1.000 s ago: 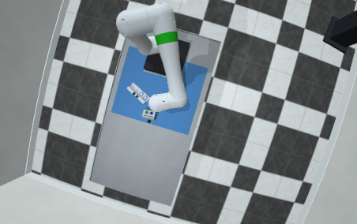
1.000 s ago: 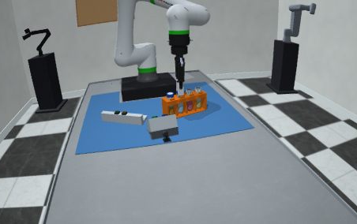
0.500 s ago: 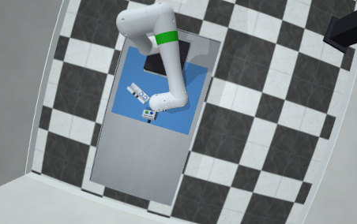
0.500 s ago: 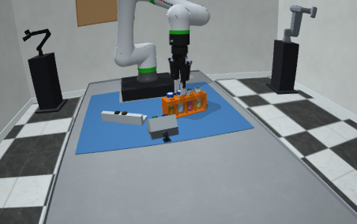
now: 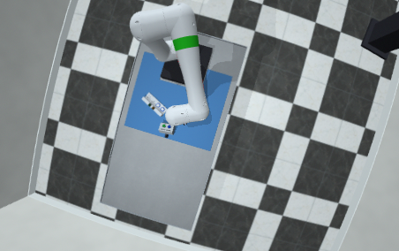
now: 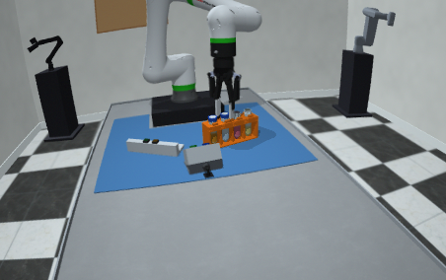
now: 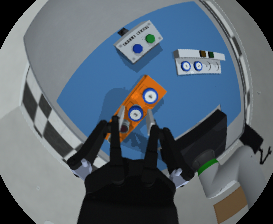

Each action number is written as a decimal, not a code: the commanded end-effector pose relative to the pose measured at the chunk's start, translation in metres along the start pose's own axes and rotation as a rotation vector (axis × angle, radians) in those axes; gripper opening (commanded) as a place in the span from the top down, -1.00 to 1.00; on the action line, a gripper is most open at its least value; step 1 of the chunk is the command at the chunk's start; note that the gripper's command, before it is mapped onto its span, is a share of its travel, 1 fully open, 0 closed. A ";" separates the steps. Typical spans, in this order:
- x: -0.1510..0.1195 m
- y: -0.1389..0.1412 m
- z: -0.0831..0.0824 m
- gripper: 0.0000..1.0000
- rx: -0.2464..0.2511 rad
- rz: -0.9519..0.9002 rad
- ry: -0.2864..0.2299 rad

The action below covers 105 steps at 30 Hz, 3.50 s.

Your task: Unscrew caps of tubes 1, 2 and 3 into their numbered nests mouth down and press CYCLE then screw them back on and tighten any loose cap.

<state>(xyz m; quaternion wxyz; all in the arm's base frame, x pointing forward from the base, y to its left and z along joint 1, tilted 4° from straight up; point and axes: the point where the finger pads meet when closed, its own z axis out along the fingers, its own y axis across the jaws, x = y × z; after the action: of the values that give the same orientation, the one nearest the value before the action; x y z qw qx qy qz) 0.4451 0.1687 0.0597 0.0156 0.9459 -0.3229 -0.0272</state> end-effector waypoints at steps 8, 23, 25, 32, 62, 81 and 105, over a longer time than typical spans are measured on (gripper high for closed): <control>0.000 0.000 0.000 0.31 0.000 0.250 0.000; 0.000 0.000 0.000 0.31 0.000 0.833 0.000; 0.000 0.000 0.000 0.31 0.000 0.917 0.000; 0.000 0.000 0.000 0.31 0.000 1.047 0.000; 0.000 0.000 0.000 1.00 0.000 0.547 0.000; 0.000 0.000 -0.001 1.00 0.000 0.000 0.000; 0.000 0.000 -0.001 0.31 0.000 0.583 0.000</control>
<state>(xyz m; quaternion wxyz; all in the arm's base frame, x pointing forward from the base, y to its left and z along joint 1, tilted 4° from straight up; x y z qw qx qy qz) 0.4452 0.1686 0.0601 0.0160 0.8616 -0.5063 -0.0314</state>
